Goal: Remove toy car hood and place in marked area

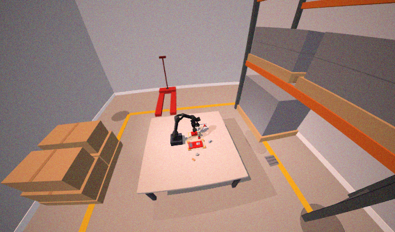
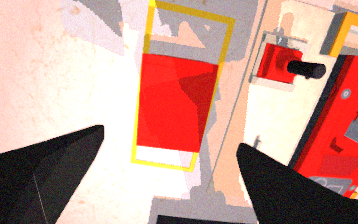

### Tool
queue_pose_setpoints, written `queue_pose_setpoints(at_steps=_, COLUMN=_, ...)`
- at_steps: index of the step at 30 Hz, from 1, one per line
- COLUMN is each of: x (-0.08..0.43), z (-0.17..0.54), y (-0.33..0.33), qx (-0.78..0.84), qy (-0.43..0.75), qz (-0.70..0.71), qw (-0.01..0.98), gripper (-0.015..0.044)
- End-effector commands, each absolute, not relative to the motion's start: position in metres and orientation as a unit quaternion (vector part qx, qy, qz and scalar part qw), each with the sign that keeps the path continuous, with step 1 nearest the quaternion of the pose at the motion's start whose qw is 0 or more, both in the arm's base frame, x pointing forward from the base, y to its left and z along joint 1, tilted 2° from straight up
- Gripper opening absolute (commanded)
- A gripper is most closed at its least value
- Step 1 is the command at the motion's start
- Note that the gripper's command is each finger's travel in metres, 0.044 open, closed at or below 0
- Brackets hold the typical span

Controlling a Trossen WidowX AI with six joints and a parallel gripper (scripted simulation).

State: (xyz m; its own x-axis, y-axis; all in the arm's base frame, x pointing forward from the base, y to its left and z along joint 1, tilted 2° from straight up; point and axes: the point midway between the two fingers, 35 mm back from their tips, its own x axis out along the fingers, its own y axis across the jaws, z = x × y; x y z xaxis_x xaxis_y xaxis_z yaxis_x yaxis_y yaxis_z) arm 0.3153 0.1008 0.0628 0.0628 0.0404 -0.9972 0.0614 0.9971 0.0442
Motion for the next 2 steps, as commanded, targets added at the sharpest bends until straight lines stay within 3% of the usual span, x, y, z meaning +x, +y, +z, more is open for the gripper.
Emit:
queue_pose_setpoints(at_steps=1, x=0.3149, z=0.0630, y=0.1005, qx=0.036, qy=0.685, qz=-0.006, qw=0.727, gripper=0.0440)
queue_pose_setpoints(at_steps=2, x=0.3149, z=0.0630, y=0.1005, qx=0.036, qy=0.685, qz=-0.006, qw=0.727, gripper=0.0440)
